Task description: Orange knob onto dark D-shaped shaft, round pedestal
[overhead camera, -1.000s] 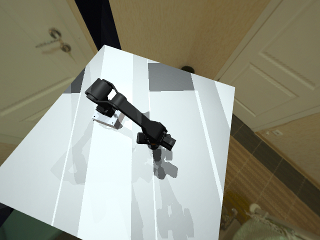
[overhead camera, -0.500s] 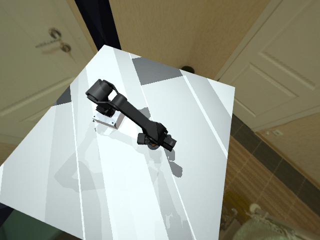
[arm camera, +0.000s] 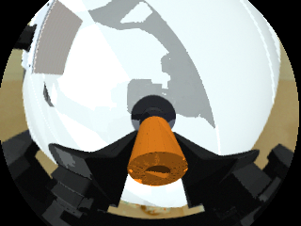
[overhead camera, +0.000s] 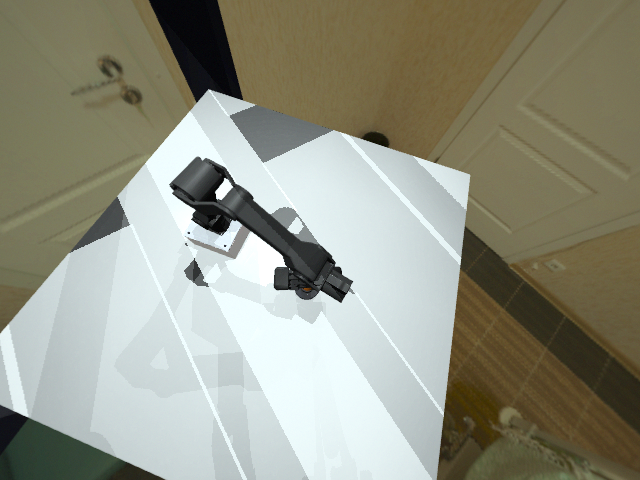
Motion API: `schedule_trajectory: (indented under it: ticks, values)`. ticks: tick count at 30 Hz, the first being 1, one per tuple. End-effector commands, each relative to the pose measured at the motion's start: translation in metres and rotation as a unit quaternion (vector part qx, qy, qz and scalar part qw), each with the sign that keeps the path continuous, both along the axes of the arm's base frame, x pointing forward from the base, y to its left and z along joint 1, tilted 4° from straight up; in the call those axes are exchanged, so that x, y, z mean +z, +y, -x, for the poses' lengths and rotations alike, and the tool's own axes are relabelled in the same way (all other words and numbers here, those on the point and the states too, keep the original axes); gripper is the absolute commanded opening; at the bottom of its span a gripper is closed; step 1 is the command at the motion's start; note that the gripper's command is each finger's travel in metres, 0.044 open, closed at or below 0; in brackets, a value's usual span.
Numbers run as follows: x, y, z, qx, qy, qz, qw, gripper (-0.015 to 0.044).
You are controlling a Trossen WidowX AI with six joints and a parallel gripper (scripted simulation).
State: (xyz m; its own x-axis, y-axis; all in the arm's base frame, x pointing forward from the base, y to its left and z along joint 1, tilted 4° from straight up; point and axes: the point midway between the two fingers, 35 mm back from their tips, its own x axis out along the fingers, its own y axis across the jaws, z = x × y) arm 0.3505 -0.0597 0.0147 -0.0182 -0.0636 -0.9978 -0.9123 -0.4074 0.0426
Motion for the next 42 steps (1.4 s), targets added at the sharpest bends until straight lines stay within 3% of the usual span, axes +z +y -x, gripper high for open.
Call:
schedule_trajectory:
  ticks: [1,42]
  values:
    - [0.0018,0.0009,0.0019,0.056,0.002,-0.001,0.998,0.0]
    - [0.0003,-0.0005,-0.0013,0.076,0.003,-0.001,0.997,0.0]
